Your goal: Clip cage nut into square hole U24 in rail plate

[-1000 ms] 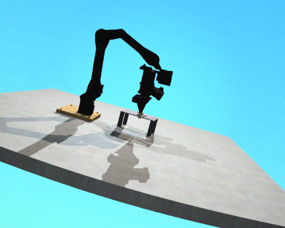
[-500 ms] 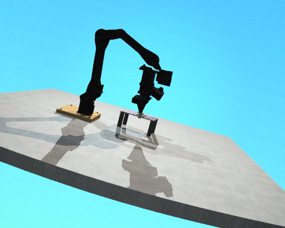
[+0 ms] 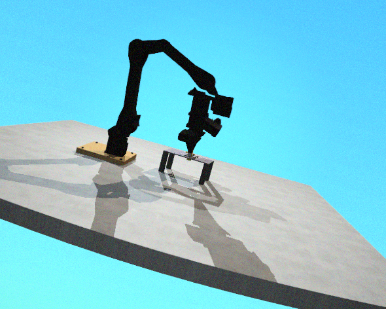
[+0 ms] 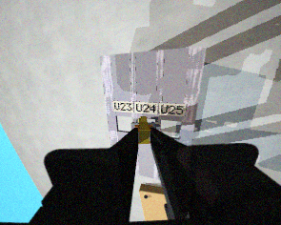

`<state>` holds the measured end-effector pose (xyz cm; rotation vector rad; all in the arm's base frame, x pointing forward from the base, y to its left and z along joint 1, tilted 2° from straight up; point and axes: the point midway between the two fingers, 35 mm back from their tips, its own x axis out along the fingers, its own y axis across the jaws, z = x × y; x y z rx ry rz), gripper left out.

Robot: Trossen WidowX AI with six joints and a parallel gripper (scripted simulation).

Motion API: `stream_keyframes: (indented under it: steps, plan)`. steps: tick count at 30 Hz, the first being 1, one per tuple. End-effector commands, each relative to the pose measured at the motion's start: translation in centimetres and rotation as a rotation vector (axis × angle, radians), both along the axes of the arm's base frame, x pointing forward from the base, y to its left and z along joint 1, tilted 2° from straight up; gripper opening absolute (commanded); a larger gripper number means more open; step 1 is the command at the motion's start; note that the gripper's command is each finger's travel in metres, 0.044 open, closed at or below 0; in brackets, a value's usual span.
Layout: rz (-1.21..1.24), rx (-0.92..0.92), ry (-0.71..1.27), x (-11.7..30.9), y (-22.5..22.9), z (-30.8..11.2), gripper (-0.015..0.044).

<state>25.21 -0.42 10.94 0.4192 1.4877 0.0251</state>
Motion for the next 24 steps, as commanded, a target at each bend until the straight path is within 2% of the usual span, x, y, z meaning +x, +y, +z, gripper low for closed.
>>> stream_keyframes:
  steps: [1, 24]
  plan:
    - [0.005, 0.008, -0.009, 0.05, 0.02, 0.08, 0.0037]
    - [0.006, 0.042, -0.017, -0.01, -0.2, -0.1, 0.0037]
